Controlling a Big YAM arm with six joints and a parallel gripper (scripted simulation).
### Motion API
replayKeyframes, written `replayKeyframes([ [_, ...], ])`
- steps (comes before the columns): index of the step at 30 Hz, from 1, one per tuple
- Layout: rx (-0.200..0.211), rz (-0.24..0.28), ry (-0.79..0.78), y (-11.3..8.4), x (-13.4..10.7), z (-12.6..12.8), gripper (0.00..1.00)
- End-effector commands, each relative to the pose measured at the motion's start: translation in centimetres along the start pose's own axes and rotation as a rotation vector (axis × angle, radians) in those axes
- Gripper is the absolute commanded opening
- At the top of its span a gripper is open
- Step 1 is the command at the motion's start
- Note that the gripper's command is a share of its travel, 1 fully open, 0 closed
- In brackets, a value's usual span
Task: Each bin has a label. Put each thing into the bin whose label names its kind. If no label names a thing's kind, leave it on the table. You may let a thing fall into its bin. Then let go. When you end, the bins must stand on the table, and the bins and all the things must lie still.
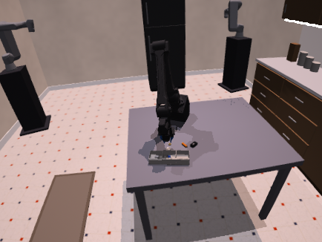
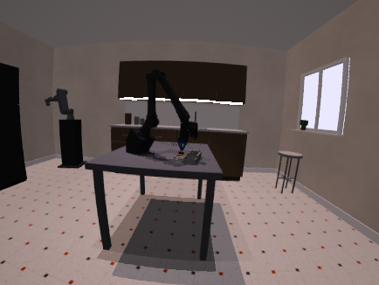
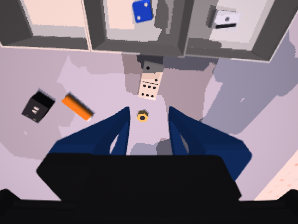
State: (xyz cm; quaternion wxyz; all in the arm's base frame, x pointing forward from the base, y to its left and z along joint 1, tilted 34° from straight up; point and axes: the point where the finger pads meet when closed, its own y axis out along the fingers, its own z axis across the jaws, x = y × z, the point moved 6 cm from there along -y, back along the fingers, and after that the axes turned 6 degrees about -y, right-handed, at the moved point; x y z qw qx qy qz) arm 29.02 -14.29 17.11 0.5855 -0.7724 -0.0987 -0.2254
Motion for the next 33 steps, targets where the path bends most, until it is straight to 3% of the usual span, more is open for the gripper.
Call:
replayKeyframes([
  [1,-0.027,-0.06,0.146,-0.6,1.8,-0.4,0.39],
  [15,-0.038,-0.093,0.206,-0.9,1.3,0.3,0.39],
  [33,-0.04,-0.076,0.203,-0.7,0.8,0.0,0.39],
])
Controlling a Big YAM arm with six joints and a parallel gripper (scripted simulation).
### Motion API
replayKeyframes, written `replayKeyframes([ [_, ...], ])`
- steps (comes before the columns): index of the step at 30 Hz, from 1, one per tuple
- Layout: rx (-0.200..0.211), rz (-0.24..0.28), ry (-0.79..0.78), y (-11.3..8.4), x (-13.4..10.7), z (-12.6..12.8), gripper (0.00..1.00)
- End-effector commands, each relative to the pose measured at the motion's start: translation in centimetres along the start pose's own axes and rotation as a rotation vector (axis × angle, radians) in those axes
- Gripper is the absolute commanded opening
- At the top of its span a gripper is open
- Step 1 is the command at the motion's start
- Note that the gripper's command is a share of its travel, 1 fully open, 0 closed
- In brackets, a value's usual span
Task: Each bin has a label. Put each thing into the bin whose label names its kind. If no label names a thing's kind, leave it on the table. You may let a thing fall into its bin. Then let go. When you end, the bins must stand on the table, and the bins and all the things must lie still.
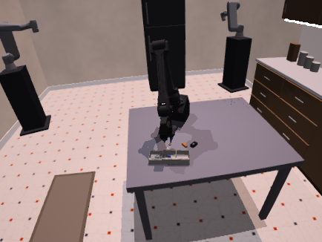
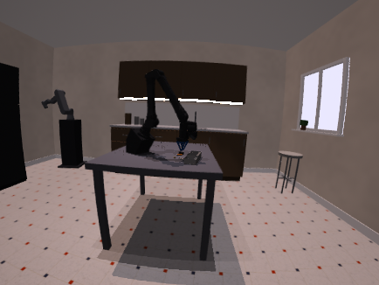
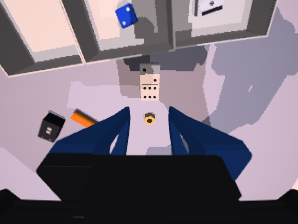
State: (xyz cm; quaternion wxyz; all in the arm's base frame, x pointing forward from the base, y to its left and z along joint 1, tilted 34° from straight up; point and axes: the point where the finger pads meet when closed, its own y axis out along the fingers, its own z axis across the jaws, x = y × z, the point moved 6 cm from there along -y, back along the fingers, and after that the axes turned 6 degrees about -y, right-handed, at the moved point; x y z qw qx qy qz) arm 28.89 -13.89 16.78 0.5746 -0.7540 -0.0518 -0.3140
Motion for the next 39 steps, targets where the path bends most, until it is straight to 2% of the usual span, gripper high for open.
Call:
replayKeyframes([
  [1,-0.002,-0.036,0.005,-0.7,1.2,-0.2,0.39],
  [13,-0.002,-0.036,0.005,-0.7,1.1,-0.3,0.39],
  [14,-0.004,-0.012,0.001,0.6,0.1,-0.5,0.39],
  [19,-0.005,-0.011,0.001,2.6,0.1,-0.5,0.39],
  [23,-0.004,-0.031,-0.001,3.1,1.2,-0.4,0.39],
  [29,-0.008,-0.04,0.004,5.3,2.0,-0.7,0.39],
  [32,-0.004,-0.041,0.002,5.4,2.1,-0.4,0.39],
  [33,-0.005,-0.074,0.005,4.4,2.8,-0.4,0.39],
  [39,-0.003,-0.065,0.004,4.6,2.8,-0.3,0.39],
])
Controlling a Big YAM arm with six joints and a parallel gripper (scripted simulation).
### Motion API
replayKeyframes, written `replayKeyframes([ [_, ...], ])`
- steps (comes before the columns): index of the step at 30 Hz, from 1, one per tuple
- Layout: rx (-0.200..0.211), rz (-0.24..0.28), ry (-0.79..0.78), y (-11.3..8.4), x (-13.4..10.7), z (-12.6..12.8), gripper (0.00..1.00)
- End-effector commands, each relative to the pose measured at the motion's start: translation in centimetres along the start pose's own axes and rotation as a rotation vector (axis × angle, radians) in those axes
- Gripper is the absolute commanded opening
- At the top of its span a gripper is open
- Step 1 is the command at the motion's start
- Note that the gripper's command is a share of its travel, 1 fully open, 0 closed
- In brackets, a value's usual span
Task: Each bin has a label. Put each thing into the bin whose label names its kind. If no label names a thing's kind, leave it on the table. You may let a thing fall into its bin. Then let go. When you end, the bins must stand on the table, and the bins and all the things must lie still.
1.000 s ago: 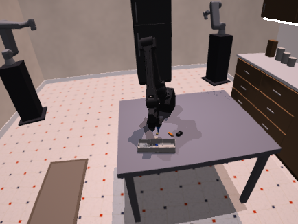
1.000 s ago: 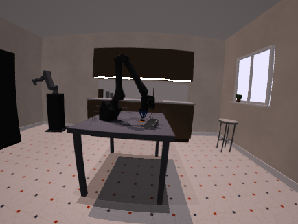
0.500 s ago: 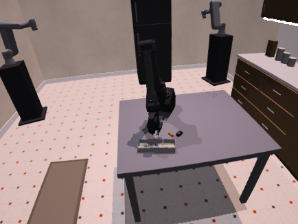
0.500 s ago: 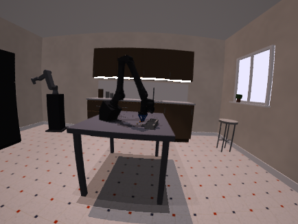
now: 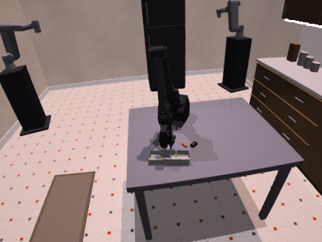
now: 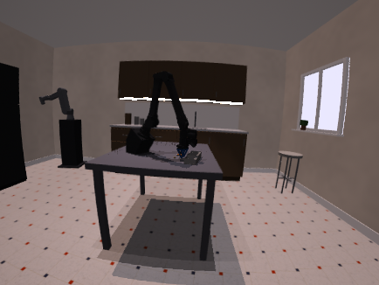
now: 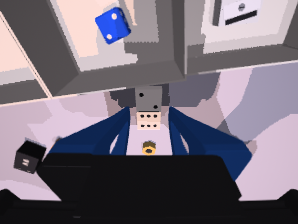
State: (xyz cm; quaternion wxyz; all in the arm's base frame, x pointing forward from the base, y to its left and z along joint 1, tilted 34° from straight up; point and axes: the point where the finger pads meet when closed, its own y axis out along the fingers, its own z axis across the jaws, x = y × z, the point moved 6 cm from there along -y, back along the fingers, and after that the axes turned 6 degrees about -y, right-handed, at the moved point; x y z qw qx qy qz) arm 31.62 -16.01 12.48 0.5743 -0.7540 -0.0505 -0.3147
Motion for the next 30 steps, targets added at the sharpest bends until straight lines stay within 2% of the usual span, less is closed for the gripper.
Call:
replayKeyframes([
  [1,0.0,-0.048,-0.001,-0.5,1.8,0.1,0.39],
  [3,0.003,-0.033,-0.003,-0.4,0.5,0.3,0.39],
  [7,0.004,-0.046,0.0,-0.7,0.5,0.4,0.39],
  [8,0.005,-0.024,-0.003,0.1,0.2,0.5,0.39],
  [17,-0.003,-0.024,-0.001,1.1,0.5,-0.1,0.39],
  [18,-0.008,-0.057,0.004,0.4,1.3,-0.5,0.39],
  [20,-0.009,-0.067,0.007,0.2,1.8,-0.6,0.39],
  [23,-0.006,-0.047,0.003,0.7,1.3,-0.4,0.39],
  [29,-0.007,-0.042,0.004,0.7,0.8,-0.4,0.39],
  [30,-0.001,-0.03,0.001,0.8,0.6,0.0,0.2],
])
